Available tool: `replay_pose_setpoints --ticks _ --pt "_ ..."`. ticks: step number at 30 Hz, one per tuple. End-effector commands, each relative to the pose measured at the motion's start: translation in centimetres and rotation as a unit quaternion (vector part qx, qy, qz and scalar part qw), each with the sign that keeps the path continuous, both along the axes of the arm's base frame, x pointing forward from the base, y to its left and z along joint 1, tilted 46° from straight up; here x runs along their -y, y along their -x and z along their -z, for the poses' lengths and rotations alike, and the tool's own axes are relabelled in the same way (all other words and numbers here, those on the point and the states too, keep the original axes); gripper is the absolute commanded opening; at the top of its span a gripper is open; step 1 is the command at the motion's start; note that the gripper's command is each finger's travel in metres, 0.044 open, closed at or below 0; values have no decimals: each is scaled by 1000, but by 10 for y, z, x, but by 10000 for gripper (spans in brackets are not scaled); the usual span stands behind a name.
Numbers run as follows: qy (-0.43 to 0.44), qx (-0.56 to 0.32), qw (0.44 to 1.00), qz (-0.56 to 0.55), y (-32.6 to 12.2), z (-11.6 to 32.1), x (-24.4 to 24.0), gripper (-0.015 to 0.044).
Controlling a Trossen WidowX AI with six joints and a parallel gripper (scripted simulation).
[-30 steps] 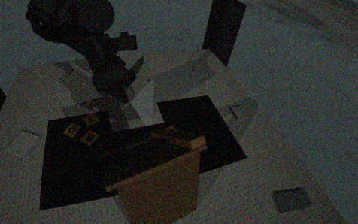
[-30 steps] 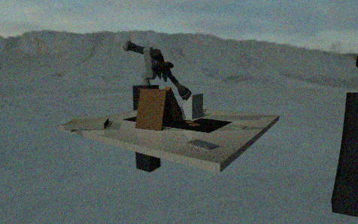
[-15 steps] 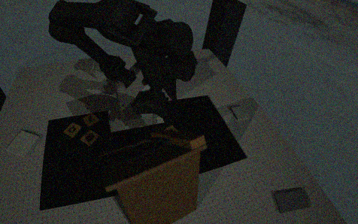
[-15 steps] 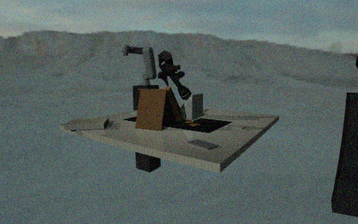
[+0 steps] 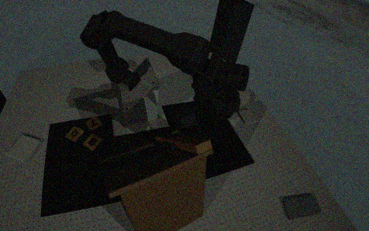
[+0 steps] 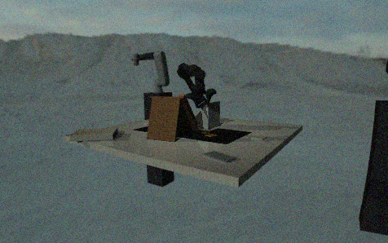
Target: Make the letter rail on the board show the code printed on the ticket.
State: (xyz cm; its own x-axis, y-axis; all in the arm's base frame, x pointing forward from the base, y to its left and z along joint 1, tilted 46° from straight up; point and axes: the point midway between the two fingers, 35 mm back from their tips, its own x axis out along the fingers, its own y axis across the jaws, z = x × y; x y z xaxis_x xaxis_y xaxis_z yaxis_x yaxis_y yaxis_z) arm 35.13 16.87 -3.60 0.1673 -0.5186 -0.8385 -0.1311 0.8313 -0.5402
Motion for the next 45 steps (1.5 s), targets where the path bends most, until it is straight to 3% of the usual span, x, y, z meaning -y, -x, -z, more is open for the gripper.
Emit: replay_pose_setpoints --ticks 1,12,27,45 --pt "16 45 994 97 10 43 11 340" --pt "88 88 961 247 42 119 64 340" --pt "91 89 960 250 45 146 87 340" --pt "91 89 960 250 46 146 86 340"
